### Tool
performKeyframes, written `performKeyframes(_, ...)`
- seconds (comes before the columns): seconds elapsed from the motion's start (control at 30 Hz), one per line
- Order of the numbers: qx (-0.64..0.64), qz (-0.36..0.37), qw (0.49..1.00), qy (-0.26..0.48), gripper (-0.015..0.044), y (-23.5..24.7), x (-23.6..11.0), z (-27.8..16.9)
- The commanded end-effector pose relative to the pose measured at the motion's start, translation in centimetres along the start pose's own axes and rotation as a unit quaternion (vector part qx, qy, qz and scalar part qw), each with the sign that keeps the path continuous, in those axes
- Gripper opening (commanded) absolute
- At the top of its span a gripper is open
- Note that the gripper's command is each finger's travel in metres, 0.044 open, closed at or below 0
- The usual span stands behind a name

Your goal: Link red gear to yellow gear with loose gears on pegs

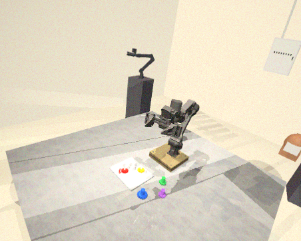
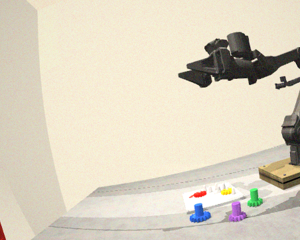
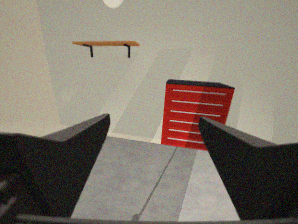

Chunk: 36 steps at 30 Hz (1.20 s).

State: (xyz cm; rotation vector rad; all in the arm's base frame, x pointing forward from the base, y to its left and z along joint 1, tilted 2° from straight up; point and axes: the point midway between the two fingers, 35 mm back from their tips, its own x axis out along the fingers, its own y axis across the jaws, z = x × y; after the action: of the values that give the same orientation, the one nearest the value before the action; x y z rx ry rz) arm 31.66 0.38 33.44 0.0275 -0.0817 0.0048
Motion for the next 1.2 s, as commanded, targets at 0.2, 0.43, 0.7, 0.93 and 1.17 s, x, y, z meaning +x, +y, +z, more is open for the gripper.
performKeyframes(0.2, -0.067, 0.04, 0.977, 0.2, 0.044, 1.8, 1.7, -8.6)
performKeyframes(0.43, -0.153, 0.13, 0.872, 0.447, 0.044, 4.5, -1.1, -18.9)
performKeyframes(0.7, -0.232, 0.255, 0.647, 0.68, 0.044, 6.1, -9.4, -25.6)
performKeyframes(0.93, -0.234, 0.258, 0.64, 0.685, 0.044, 5.7, -9.4, -25.7)
performKeyframes(1.17, -0.234, 0.258, 0.64, 0.685, 0.044, 5.7, -9.5, -27.2)
